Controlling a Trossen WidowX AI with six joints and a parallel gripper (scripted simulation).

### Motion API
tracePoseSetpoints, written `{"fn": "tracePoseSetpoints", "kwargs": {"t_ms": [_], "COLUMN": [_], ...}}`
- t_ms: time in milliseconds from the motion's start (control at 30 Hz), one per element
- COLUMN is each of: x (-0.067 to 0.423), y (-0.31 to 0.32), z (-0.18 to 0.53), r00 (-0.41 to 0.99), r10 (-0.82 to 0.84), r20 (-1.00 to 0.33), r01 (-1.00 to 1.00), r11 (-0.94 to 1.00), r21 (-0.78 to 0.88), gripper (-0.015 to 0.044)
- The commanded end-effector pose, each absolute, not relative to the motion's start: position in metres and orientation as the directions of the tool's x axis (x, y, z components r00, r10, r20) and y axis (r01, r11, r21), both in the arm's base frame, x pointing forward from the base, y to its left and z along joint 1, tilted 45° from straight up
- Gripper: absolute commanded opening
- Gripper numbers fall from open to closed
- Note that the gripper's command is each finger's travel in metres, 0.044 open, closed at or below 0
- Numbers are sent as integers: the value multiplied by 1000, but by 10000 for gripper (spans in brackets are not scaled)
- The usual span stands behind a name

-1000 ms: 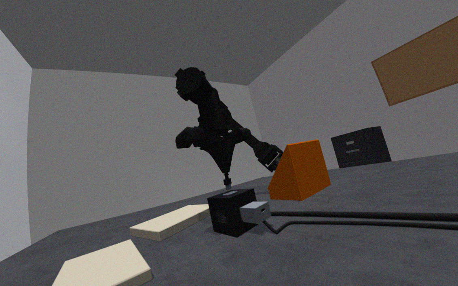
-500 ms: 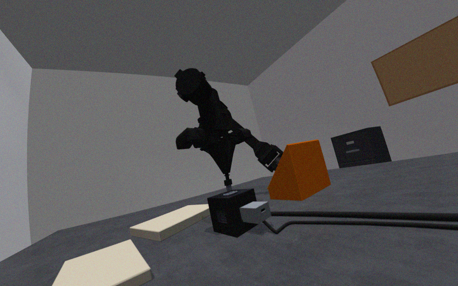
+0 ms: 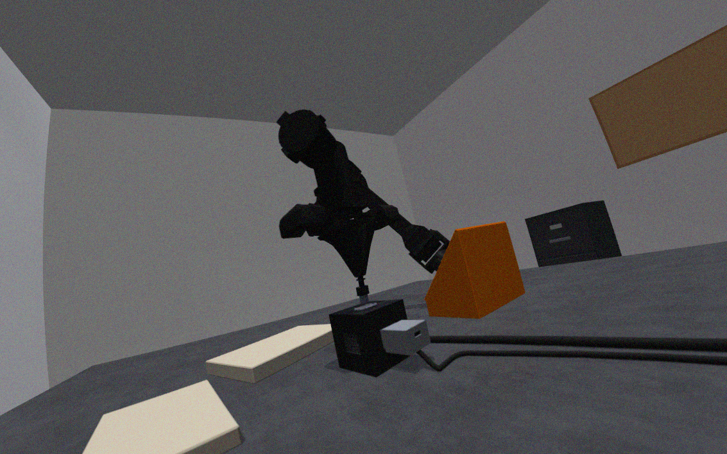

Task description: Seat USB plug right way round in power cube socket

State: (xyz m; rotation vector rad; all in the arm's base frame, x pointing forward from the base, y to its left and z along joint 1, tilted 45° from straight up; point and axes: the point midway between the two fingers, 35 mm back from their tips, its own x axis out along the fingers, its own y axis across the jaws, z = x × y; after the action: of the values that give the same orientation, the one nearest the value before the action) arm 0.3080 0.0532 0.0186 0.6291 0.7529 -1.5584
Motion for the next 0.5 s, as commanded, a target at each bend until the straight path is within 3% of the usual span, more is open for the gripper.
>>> {"fn": "tracePoseSetpoints", "kwargs": {"t_ms": [0, 467], "x": [308, 308], "y": [53, 52], "z": [19, 18], "r00": [-117, -117], "r10": [-633, -633], "r20": [-765, -765], "r01": [993, 993], "r11": [-52, -52], "r21": [-109, -109], "gripper": [0, 0]}}
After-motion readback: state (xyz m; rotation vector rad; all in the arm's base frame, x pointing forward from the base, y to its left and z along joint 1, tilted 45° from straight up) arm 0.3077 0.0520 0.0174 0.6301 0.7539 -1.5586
